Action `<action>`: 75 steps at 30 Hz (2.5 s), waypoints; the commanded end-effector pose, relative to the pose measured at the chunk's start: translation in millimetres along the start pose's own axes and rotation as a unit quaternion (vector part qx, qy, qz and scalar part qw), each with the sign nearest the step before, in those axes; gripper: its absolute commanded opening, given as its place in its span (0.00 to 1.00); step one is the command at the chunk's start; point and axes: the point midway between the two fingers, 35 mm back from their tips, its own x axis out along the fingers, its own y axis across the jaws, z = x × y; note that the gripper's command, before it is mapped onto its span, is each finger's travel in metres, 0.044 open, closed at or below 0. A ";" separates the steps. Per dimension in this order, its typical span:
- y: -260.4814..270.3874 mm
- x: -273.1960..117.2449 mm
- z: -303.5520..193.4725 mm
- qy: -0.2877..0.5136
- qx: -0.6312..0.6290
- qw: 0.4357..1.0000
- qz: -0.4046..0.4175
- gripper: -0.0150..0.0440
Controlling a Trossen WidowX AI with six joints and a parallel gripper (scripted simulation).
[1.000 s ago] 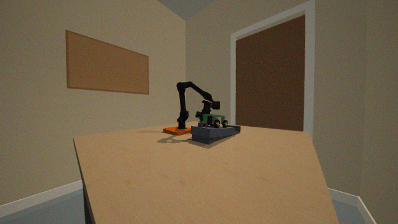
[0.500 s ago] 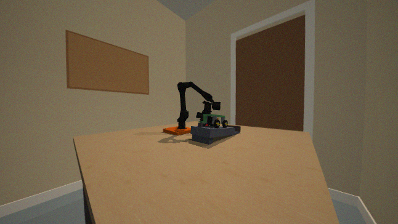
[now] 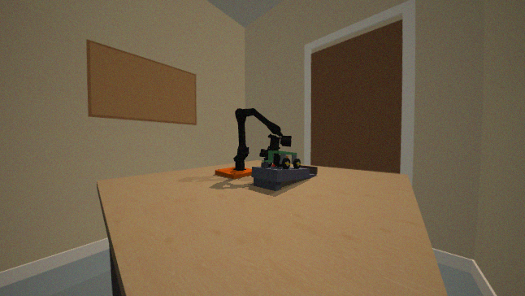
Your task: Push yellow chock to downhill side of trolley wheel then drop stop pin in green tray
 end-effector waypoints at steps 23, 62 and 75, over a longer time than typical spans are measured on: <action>-12.2 6.1 -2.1 0.000 0.001 1.000 -0.002 0.58; -12.6 6.3 -2.3 0.000 0.001 1.000 -0.002 0.58; -12.6 6.3 -2.3 0.000 0.001 1.000 -0.002 0.58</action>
